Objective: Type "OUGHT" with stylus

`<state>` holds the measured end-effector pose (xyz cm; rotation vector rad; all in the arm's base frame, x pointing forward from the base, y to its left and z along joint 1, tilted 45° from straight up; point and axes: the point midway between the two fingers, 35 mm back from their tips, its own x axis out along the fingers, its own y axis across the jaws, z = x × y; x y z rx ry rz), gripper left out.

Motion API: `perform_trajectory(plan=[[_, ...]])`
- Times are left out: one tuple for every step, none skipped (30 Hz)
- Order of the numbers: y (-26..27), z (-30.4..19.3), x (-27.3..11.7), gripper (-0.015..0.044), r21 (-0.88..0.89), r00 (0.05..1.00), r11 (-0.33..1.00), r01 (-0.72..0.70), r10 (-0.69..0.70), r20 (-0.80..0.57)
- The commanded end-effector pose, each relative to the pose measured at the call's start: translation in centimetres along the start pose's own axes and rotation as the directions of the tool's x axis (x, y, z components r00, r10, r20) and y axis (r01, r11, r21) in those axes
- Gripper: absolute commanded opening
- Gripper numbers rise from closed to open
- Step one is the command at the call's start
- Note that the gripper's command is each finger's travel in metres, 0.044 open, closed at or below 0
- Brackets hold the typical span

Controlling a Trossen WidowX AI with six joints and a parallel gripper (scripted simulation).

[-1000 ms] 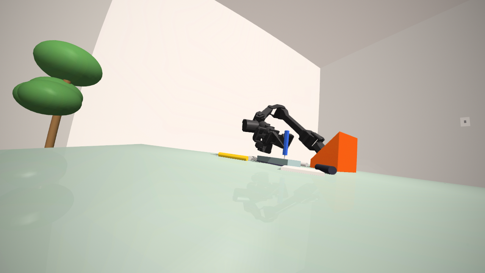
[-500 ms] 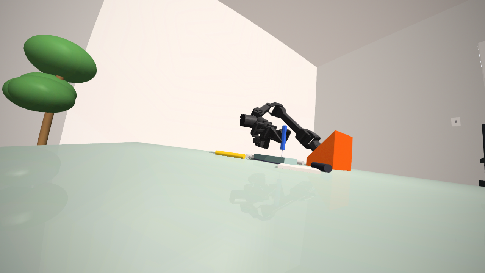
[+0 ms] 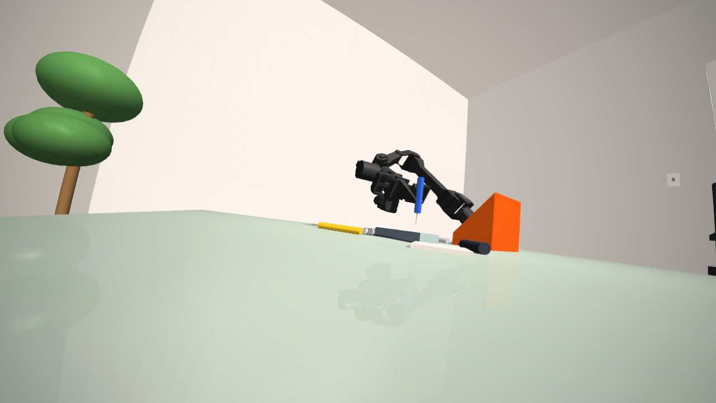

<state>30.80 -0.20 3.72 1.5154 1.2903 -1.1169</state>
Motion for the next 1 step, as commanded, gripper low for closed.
perform_trajectory(plan=[[0.00, -0.01, 0.02, 0.0081, -0.002, 1.000, 1.000, -0.001, 0.001, 0.000]])
